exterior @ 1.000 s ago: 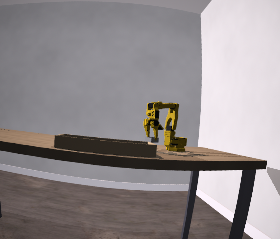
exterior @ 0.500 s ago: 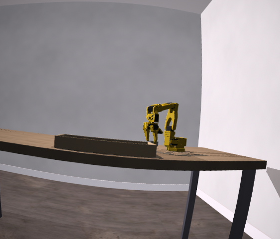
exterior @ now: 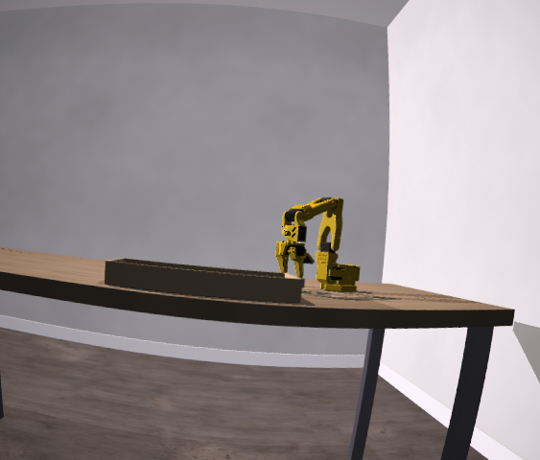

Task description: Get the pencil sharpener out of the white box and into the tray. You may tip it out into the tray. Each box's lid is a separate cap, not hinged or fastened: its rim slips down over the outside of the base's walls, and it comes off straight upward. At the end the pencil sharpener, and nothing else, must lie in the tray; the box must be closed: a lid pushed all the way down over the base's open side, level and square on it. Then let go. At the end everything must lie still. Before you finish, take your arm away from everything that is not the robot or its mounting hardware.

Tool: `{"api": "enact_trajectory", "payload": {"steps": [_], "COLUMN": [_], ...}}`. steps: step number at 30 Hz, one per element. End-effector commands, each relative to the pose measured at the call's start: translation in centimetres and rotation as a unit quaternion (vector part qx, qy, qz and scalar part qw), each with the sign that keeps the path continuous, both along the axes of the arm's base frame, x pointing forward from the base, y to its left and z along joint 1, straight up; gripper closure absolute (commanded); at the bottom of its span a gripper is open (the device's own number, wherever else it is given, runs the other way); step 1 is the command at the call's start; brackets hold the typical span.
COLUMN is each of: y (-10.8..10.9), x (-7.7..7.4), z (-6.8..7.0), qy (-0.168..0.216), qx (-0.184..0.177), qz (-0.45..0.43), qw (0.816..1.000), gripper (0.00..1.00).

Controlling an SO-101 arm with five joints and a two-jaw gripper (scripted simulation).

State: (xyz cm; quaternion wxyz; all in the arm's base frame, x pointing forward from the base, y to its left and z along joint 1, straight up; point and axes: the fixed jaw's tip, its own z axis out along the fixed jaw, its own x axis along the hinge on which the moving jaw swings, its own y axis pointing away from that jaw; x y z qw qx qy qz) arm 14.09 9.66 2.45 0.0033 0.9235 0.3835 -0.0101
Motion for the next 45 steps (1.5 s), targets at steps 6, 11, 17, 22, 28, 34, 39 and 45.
{"api": "enact_trajectory", "payload": {"steps": [6, 11, 17, 22, 28, 34, 39, 45], "y": [0.02, 0.01, 0.01, 0.01, 0.01, 0.01, -0.03, -0.07], "x": [0.29, 0.28, 0.28, 0.28, 0.28, 0.28, 0.22, 0.17], "z": [-0.18, -0.22, -0.22, -0.22, -0.22, -0.25, -0.47, -0.66], "qy": [-0.008, -0.008, -0.008, -0.008, -0.008, -0.008, -0.008, -0.008], "qx": [0.007, 0.007, 0.007, 0.007, 0.007, 0.007, 0.007, 0.007], "qz": [-0.001, -0.001, -0.001, -0.001, -0.001, -0.001, -0.001, -0.001], "qw": [1.0, 1.0, 1.0, 1.0, 1.0, 1.0, 1.0, 1.0], "gripper": [0.79, 0.79, 0.79, 0.79, 0.79, 0.79, 0.79, 0.79]}}
